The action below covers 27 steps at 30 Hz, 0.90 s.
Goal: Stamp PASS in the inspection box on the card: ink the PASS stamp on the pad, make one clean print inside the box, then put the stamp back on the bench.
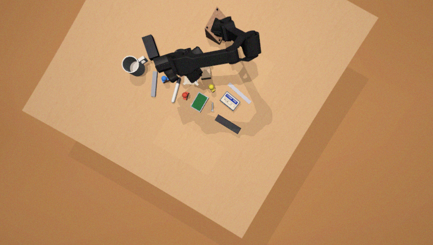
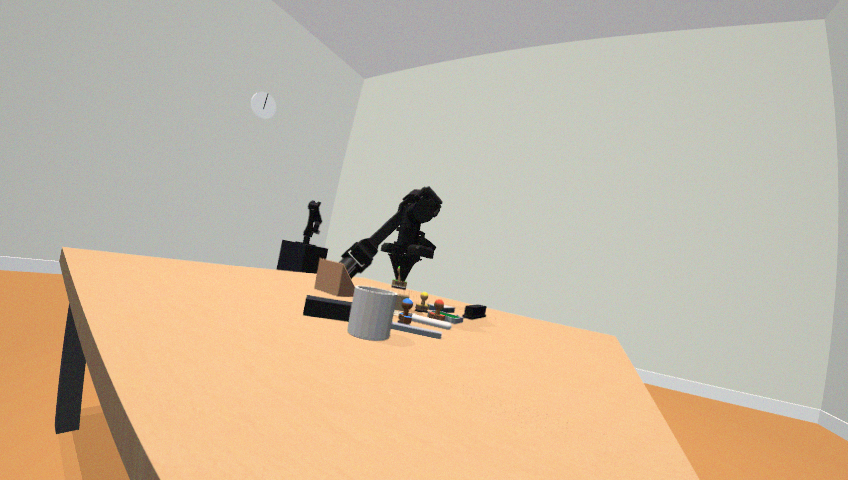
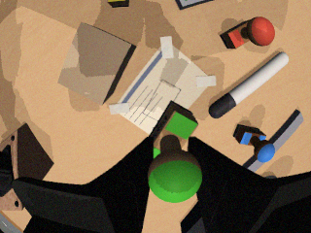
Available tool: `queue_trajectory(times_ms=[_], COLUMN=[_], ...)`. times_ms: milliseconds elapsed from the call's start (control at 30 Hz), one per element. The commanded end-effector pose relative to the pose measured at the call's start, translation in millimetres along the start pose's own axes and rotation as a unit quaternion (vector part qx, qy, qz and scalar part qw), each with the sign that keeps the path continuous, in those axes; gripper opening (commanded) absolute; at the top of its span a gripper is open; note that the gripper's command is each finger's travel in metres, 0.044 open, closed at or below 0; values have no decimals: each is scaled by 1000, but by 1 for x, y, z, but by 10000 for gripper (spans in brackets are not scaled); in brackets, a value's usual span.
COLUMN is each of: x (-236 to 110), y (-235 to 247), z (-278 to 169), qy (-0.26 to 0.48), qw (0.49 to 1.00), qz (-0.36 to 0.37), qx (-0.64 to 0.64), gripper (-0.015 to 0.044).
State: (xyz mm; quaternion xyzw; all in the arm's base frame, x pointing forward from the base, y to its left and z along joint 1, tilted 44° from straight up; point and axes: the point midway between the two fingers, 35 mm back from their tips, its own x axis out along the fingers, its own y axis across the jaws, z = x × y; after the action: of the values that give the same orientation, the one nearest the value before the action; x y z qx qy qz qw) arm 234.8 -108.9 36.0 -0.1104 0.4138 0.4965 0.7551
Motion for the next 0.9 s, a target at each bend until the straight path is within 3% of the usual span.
queue_trajectory(times_ms=[0,867], x=[3,21], y=[1,0], z=[-1,-1], qy=[1,0], qw=[1000,1000], qz=[1,1], qx=[-3,-3], gripper=[0,0])
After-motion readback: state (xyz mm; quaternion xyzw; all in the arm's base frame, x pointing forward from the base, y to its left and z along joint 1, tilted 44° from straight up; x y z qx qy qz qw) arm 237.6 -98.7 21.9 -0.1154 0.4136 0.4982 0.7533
